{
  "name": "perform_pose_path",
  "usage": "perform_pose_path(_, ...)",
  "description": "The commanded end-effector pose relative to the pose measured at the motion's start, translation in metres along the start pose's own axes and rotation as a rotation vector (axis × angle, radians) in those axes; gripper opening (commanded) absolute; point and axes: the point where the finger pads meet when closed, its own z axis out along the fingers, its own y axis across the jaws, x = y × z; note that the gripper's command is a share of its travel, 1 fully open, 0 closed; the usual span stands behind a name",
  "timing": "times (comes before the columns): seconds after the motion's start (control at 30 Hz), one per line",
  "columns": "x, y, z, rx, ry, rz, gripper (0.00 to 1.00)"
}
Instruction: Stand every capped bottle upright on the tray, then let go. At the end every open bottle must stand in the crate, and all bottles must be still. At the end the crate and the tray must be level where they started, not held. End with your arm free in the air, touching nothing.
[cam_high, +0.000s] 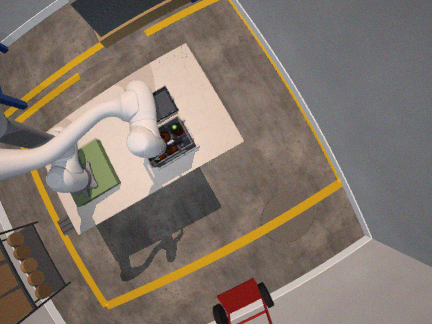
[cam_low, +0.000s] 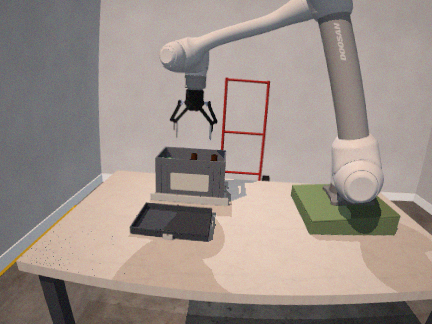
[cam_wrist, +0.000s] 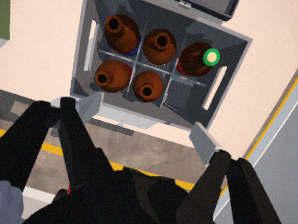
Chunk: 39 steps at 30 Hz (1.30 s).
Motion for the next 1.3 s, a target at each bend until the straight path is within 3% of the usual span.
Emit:
perform_pose_path(0.0,0.000,0.000,0.000,0.000,0.000,0.000,1.00)
perform_pose_path(1.0,0.000,0.000,0.000,0.000,0.000,0.000,1.00)
perform_pose_path(1.27,0.027,-0.001,0.000,0.000,0.000,0.000,1.00)
